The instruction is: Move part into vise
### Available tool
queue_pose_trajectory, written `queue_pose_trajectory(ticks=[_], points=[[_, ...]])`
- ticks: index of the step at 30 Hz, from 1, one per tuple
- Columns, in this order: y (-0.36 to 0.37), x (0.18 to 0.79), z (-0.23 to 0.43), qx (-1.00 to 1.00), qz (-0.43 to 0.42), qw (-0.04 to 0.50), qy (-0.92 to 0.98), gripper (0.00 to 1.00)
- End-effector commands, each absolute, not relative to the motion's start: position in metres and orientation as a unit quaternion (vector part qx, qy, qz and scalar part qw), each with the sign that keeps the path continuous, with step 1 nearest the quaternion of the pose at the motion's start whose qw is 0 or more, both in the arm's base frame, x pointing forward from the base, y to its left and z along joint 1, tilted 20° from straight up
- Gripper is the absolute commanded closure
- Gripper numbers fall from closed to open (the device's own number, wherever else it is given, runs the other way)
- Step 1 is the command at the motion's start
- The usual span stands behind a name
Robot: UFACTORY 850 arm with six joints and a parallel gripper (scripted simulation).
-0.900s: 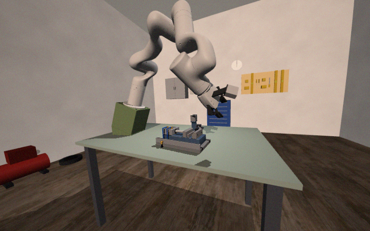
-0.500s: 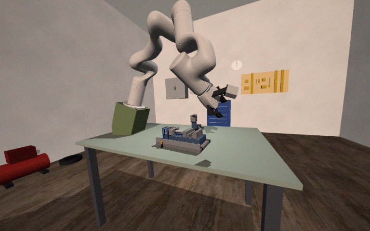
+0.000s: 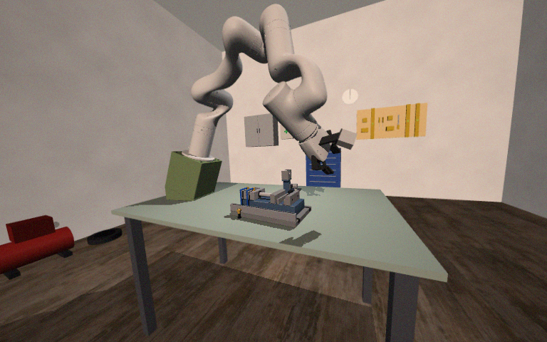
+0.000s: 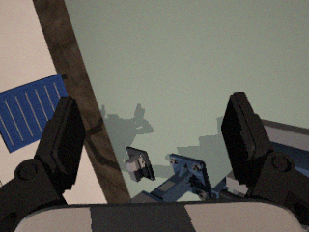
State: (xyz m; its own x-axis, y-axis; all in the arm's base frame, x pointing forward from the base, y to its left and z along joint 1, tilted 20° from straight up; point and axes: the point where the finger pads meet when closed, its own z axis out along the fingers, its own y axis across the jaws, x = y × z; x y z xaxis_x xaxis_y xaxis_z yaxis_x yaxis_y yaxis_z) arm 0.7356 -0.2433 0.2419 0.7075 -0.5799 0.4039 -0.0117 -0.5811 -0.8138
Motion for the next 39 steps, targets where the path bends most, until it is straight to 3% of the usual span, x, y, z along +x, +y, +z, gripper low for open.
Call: queue_pose_trajectory(ticks=[1, 7, 20, 24, 27, 39], points=[[-0.183, 0.762, 0.244, -0.821, -0.315, 0.408, 0.244, 0.0], [-0.155, 0.769, 0.243, -0.819, -0.303, 0.402, 0.274, 0.0], [0.008, 0.753, 0.231, -0.79, -0.225, 0.345, 0.453, 0.0], [0.012, 0.752, 0.23, -0.789, -0.223, 0.344, 0.457, 0.0], [0.063, 0.723, 0.223, -0.772, -0.195, 0.313, 0.518, 0.0], [0.142, 0.64, 0.208, -0.73, -0.148, 0.24, 0.623, 0.0]])
